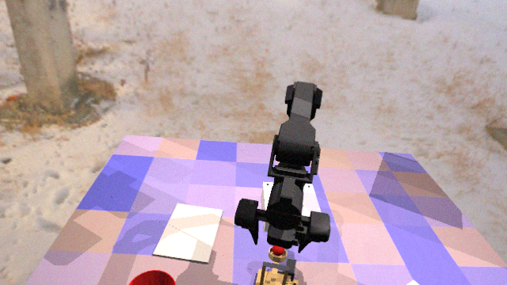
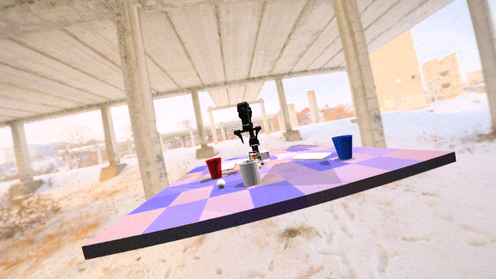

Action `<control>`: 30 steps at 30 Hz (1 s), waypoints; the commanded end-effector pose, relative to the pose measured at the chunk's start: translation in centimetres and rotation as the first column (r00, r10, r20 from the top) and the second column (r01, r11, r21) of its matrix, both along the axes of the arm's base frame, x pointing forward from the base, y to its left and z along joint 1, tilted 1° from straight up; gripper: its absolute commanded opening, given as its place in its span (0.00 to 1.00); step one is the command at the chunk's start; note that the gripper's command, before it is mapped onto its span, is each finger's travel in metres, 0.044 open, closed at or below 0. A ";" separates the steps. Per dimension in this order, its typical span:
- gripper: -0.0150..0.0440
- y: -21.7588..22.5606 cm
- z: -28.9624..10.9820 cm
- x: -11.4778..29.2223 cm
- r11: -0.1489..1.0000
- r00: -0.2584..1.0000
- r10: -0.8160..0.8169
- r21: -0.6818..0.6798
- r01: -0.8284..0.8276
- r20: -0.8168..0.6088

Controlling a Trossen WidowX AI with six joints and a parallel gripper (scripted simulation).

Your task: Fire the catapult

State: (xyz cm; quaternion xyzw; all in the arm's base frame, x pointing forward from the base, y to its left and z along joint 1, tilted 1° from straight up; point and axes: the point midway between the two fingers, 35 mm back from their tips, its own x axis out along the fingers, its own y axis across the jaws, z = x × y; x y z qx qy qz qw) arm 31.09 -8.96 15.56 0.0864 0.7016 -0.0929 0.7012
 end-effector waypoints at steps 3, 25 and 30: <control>1.00 -2.1 2.6 6.0 0.999 0.982 0.021 -0.054 -0.011 0.188; 1.00 -6.9 10.4 18.7 0.978 0.801 0.111 -0.207 0.016 0.588; 1.00 -6.9 10.4 18.7 0.978 0.801 0.111 -0.207 0.016 0.588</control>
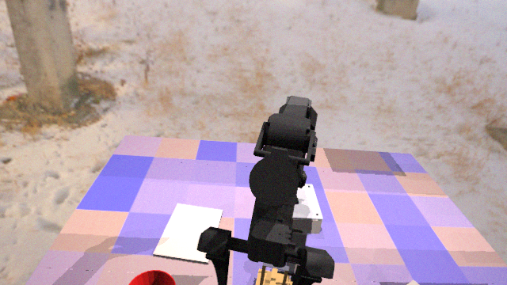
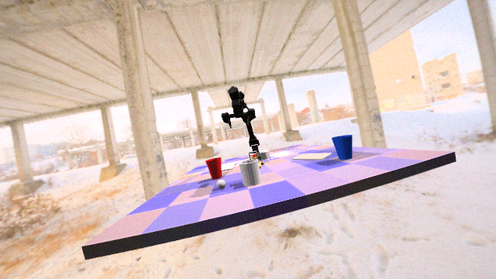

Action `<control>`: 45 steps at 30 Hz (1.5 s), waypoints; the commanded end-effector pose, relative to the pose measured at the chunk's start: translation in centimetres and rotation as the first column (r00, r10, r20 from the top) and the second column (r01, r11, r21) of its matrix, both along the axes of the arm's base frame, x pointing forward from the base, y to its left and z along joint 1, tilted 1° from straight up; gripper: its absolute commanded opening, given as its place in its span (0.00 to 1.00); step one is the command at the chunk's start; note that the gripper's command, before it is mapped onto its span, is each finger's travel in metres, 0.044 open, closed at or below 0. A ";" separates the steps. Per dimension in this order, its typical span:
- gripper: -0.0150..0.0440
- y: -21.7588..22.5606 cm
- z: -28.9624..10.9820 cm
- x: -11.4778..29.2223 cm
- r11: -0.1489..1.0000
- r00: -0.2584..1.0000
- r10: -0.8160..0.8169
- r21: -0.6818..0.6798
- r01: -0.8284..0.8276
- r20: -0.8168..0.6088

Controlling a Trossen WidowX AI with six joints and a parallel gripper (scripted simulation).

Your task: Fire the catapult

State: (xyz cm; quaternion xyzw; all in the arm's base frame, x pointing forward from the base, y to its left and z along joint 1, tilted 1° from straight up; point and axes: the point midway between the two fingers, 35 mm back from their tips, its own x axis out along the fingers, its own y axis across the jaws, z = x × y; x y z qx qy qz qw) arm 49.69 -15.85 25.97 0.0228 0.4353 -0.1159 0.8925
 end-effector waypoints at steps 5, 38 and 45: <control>1.00 0.0 0.0 0.1 1.000 1.000 0.004 0.000 -0.004 0.002; 0.25 3.1 -3.0 -1.3 0.994 0.985 0.088 -0.048 -0.096 -0.146; 0.25 6.2 -6.0 -3.4 0.973 0.935 0.177 -0.089 -0.213 -0.306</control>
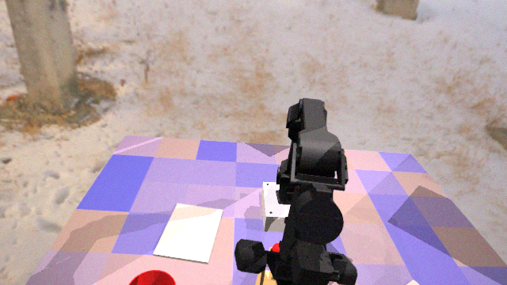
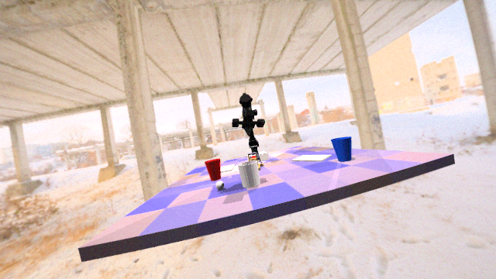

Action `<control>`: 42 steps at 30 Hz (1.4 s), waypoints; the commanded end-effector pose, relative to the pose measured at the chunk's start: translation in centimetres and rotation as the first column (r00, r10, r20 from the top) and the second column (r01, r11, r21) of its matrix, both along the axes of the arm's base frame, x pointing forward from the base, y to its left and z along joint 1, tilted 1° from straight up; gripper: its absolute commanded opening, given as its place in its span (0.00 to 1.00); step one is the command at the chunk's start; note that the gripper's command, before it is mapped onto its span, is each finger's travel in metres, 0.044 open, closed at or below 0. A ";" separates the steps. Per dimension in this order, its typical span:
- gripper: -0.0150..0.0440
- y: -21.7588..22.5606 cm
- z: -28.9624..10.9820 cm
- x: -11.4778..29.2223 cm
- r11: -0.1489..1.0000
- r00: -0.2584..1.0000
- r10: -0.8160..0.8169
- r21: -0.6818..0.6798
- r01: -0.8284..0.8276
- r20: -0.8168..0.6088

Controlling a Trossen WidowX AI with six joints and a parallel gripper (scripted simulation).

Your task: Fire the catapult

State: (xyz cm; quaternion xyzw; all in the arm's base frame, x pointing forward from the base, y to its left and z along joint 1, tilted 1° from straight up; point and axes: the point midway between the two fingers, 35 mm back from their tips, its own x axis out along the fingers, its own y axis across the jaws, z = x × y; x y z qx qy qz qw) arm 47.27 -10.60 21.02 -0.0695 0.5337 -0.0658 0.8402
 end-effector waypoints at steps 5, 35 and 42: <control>0.25 3.0 -3.0 -2.8 0.990 0.978 0.114 -0.066 -0.127 -0.175; 0.25 10.3 -10.3 -16.2 0.680 0.461 0.405 -0.076 -0.729 -0.790; 0.25 11.0 -10.9 -19.8 0.552 0.267 0.391 -0.008 -0.834 -0.881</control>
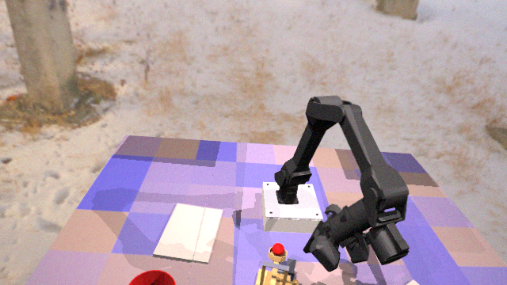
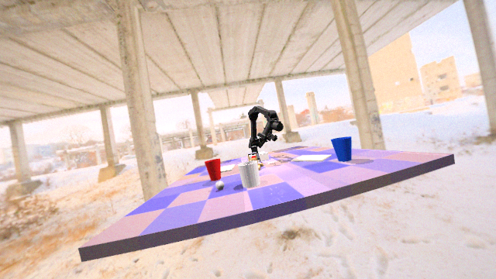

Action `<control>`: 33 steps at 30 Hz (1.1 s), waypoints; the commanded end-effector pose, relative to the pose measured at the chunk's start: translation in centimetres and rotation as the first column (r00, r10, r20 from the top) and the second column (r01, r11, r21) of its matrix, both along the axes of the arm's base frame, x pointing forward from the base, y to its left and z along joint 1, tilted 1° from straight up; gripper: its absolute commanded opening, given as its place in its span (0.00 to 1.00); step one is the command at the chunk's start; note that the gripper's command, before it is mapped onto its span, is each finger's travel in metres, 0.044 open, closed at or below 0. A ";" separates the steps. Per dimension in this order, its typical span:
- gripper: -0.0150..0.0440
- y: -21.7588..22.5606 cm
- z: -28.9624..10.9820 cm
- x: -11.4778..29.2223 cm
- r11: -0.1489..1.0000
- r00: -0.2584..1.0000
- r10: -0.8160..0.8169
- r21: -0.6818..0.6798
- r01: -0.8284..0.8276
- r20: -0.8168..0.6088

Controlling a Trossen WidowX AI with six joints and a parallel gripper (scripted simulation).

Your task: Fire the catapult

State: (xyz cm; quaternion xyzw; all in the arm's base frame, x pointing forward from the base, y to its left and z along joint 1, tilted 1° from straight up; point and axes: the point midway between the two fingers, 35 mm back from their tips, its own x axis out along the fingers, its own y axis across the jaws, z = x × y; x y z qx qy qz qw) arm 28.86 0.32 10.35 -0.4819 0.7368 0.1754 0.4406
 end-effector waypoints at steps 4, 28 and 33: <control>0.25 0.2 -0.4 -3.3 0.985 0.978 0.143 -0.073 -0.156 -0.153; 0.25 0.4 -2.9 -4.1 0.972 0.958 0.193 -0.095 -0.217 -0.211; 0.25 0.4 -3.8 -4.0 0.972 0.958 0.193 -0.095 -0.217 -0.211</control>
